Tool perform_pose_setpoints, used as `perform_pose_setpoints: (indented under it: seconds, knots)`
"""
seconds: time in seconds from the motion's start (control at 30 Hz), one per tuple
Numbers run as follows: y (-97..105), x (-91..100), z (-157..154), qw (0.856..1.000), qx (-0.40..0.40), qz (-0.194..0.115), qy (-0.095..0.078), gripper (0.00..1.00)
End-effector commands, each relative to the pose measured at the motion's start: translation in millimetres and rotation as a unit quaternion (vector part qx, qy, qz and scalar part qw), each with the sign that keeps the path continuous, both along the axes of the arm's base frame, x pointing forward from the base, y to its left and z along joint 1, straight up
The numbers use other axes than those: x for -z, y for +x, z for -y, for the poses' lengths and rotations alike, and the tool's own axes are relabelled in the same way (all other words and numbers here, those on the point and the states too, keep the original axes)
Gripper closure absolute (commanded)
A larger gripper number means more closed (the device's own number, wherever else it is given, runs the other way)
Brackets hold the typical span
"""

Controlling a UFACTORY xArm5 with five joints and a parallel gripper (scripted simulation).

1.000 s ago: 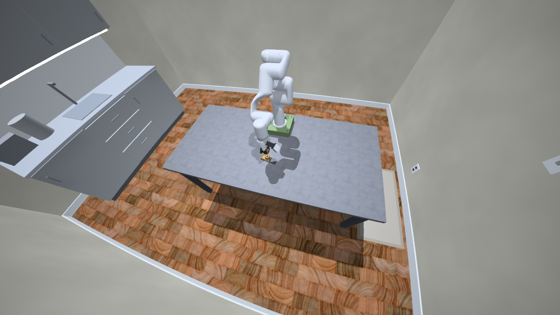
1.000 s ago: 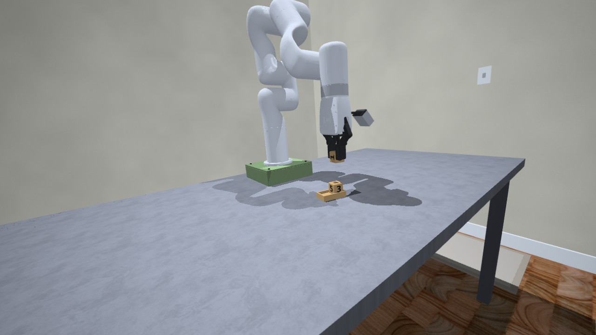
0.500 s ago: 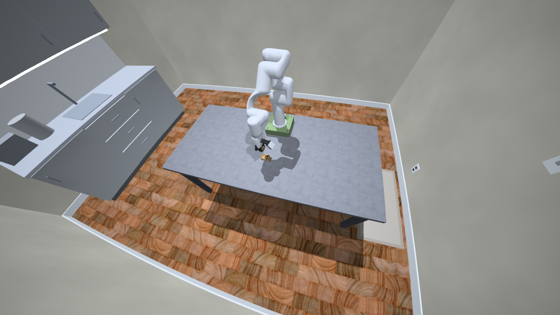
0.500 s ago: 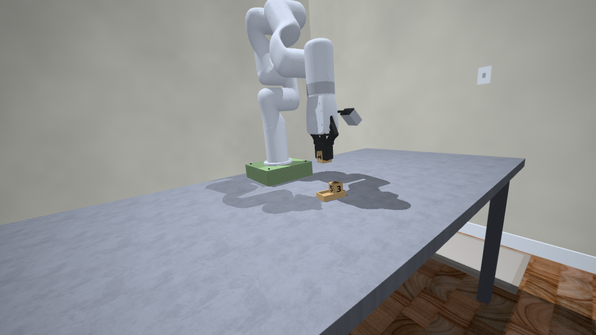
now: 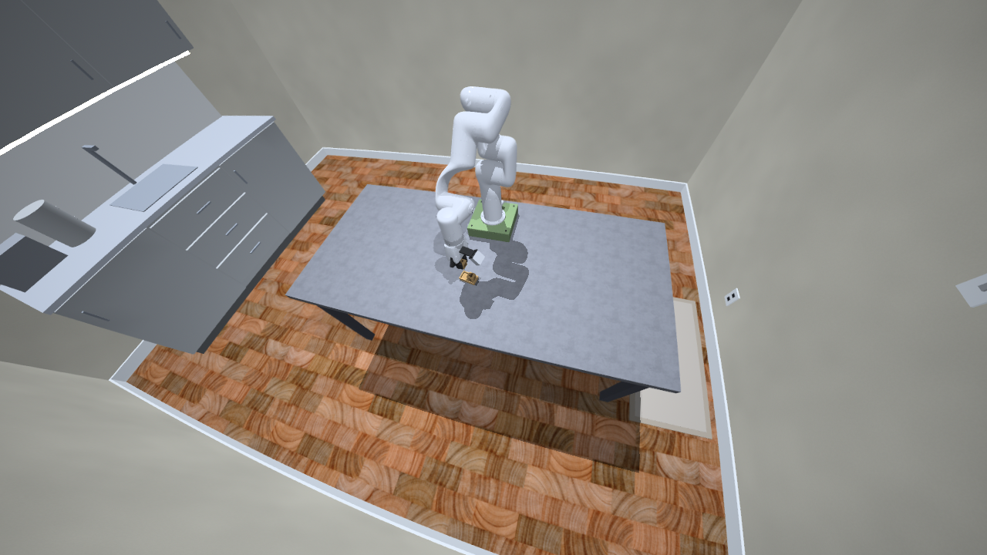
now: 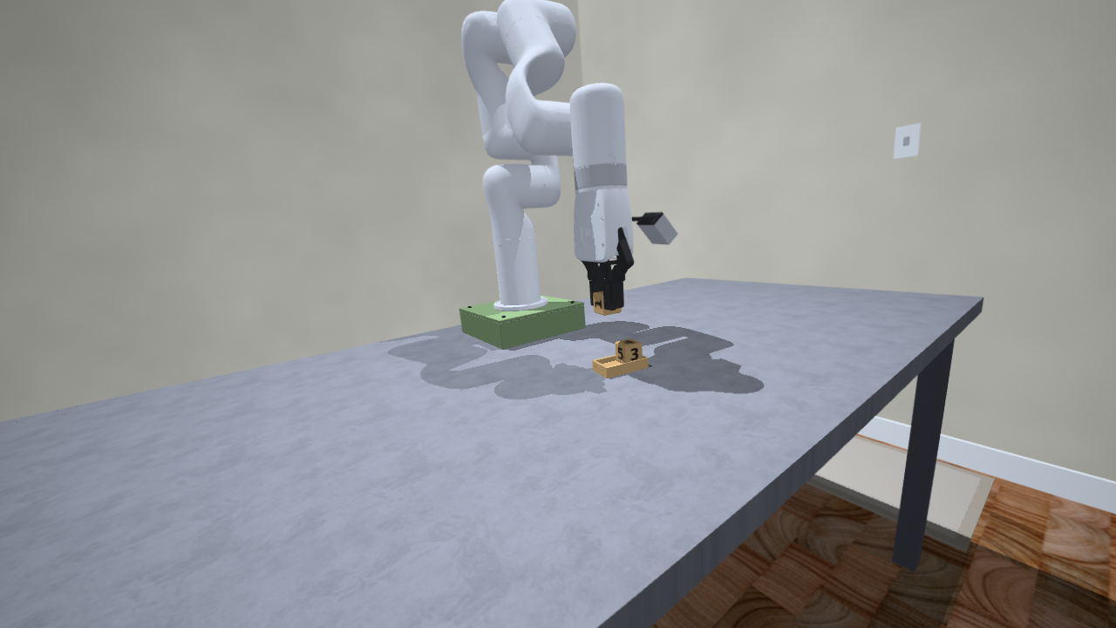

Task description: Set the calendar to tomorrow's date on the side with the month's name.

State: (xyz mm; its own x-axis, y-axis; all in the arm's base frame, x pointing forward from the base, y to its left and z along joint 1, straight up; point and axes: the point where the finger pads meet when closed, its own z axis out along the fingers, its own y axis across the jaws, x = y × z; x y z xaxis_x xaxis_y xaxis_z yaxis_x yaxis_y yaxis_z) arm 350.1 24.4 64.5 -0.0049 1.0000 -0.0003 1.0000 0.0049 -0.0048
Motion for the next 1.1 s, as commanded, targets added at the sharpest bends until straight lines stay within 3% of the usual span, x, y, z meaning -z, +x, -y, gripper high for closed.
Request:
perform_pose_setpoints:
  seconds: [0.0,0.5,1.07]
  knots:
    - [2,13.5,0,1.000,0.000,0.002,0.000,0.71]
    - [2,46.7,0,1.000,0.000,0.002,0.000,0.71]
    - [2,49.0,0,1.000,0.000,0.002,0.000,0.71]
